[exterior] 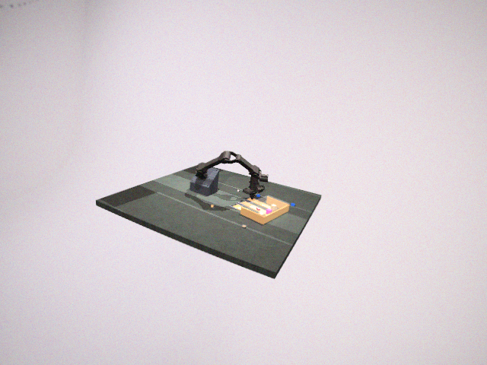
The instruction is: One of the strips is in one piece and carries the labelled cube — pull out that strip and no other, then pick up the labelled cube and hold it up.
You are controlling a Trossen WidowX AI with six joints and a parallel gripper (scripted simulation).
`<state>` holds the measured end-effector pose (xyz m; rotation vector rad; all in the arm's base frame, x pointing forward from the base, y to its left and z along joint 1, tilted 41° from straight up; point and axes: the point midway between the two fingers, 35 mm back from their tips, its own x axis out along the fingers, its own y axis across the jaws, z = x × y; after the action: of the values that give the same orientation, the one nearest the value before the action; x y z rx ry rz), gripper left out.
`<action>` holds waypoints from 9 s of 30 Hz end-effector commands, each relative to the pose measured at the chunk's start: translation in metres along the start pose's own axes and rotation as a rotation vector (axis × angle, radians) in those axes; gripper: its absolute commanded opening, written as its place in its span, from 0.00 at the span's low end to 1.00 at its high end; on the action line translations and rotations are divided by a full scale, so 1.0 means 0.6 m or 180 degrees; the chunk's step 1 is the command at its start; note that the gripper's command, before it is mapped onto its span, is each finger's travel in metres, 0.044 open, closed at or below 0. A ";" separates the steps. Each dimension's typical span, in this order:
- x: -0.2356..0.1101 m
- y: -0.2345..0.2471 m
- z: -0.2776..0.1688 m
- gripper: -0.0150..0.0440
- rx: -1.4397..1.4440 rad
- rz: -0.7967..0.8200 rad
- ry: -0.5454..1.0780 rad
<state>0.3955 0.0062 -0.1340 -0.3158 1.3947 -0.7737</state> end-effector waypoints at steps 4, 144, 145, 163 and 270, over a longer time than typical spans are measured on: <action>0.010 -0.002 -0.032 0.25 -0.0017 -0.0017 0.0068; -0.057 0.008 -0.253 0.25 -0.0031 0.0013 0.0072; -0.070 0.008 -0.253 0.25 -0.0033 0.0004 0.0088; -0.073 0.003 -0.172 0.83 0.0340 -0.0009 0.0084; -0.012 -0.011 0.098 0.47 0.0390 -0.0003 0.0048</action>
<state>0.4495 -0.0078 -0.1134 -0.2158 1.3550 -0.8601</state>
